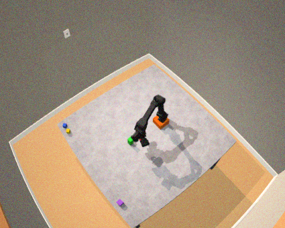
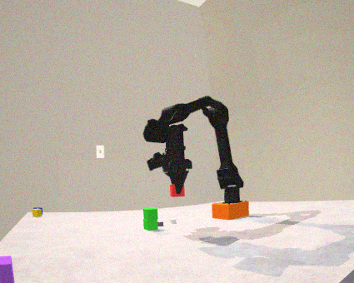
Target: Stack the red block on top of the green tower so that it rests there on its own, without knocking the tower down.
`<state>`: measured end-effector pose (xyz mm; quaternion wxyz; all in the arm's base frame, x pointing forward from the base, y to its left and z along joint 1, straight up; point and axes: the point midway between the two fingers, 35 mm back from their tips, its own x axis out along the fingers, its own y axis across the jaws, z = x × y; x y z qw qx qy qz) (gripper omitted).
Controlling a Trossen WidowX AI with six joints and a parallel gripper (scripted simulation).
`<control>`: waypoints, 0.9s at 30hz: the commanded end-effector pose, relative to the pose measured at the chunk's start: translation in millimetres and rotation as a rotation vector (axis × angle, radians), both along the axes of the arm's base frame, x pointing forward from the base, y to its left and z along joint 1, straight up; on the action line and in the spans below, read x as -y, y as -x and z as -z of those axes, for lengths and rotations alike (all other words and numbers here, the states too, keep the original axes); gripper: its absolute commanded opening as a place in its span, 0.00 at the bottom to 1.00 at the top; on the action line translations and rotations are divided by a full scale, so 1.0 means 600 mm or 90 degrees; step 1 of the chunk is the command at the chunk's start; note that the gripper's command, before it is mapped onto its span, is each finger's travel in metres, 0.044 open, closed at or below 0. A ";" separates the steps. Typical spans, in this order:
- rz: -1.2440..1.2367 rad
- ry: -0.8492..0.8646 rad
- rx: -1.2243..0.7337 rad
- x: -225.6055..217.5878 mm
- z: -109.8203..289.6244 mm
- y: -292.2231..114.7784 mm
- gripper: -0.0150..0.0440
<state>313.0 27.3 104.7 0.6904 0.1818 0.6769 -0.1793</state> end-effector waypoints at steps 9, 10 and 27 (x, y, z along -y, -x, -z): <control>0.003 0.001 0.001 0.109 -0.003 -0.045 0.25; 0.003 0.002 0.001 0.119 -0.003 -0.048 0.25; 0.003 0.003 0.002 0.177 0.026 -0.061 0.25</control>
